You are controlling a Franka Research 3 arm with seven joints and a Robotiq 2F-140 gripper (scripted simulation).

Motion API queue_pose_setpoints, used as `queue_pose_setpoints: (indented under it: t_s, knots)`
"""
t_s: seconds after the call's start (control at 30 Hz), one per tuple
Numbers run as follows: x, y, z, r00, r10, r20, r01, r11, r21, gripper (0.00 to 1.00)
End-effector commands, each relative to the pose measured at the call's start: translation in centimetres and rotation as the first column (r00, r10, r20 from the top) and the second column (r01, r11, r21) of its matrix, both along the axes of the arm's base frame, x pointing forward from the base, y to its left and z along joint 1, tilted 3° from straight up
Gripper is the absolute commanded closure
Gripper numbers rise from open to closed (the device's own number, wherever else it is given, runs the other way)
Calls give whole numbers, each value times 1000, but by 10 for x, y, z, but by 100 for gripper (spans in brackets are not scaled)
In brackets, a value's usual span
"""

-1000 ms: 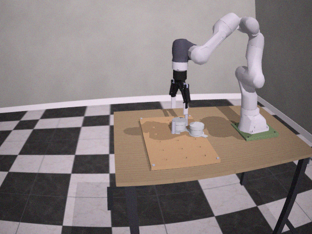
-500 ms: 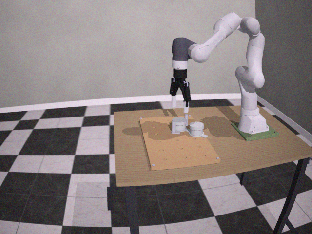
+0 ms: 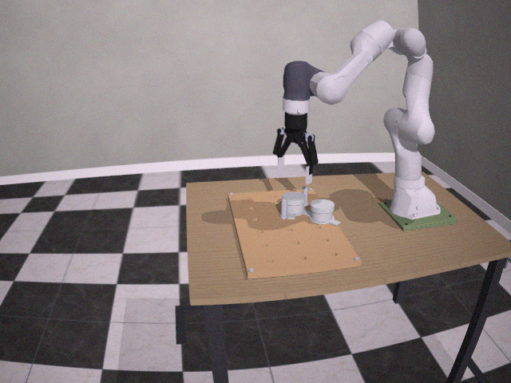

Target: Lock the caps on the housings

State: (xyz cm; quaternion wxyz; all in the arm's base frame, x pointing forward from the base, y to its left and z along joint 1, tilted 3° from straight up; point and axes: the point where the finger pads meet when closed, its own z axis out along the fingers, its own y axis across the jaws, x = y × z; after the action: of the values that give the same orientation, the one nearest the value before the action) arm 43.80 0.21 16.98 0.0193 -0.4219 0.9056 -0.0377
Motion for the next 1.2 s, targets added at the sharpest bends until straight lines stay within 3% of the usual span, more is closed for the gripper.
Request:
queue_pose_setpoints:
  t_s: [0.0, 0.4, 0.47, 0.5, 0.73, 1.17]
  knots:
    - [0, -2, 0, 961, 275, -14, -275, 961, -5, 22]
    - [0, -2, 0, 813, 582, -34, -582, 813, -21, 22]
    - [0, -2, 0, 813, 582, -34, -582, 813, -21, 22]
    - [0, -2, 0, 768, 639, -38, -640, 768, -19, 22]
    - [0, -2, 0, 638, 769, -46, -770, 638, -4, 22]
    - [0, -2, 0, 631, 774, -46, -775, 632, -3, 22]
